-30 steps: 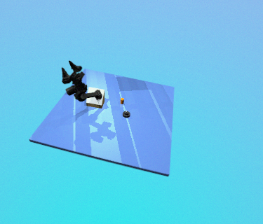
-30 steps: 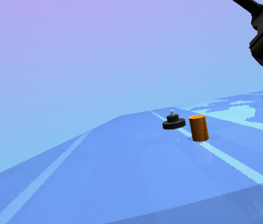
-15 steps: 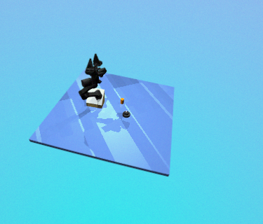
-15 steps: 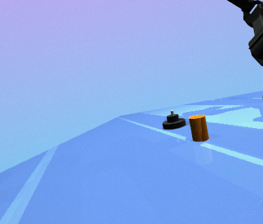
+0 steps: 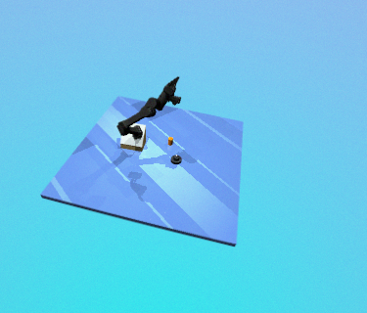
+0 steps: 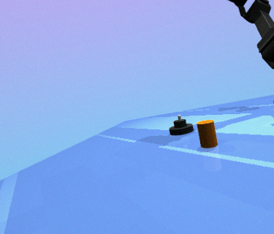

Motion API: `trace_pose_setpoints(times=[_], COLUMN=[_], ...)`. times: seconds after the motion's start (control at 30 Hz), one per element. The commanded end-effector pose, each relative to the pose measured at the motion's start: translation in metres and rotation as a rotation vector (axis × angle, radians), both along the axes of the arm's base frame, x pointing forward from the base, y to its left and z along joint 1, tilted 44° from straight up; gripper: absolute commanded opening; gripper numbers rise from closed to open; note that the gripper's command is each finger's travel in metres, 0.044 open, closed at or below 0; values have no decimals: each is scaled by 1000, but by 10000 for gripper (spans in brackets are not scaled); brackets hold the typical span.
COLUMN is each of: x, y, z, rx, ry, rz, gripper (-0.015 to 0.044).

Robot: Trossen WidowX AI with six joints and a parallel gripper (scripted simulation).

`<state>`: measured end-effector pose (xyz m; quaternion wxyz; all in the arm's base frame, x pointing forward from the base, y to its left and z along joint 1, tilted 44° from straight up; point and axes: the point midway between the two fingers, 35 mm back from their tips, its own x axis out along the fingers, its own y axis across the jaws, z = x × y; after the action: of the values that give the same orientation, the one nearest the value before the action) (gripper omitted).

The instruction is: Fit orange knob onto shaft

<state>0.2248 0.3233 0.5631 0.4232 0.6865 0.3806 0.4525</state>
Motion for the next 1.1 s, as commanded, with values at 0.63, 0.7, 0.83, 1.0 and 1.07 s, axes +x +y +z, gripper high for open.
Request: trace_pose_setpoints(times=[0.63,0.7,0.83,1.0,1.07], x=[102,99,89,70,61], y=[30,20,-8,-55,-77], z=[-363,-396,-456,-520,-541], rx=[-1098,-1228,-1495,-1858,-2011], ry=[213,213,204,168,146], rz=[-316,-313,-280,-181,-116], gripper=[440,440,440,440,440])
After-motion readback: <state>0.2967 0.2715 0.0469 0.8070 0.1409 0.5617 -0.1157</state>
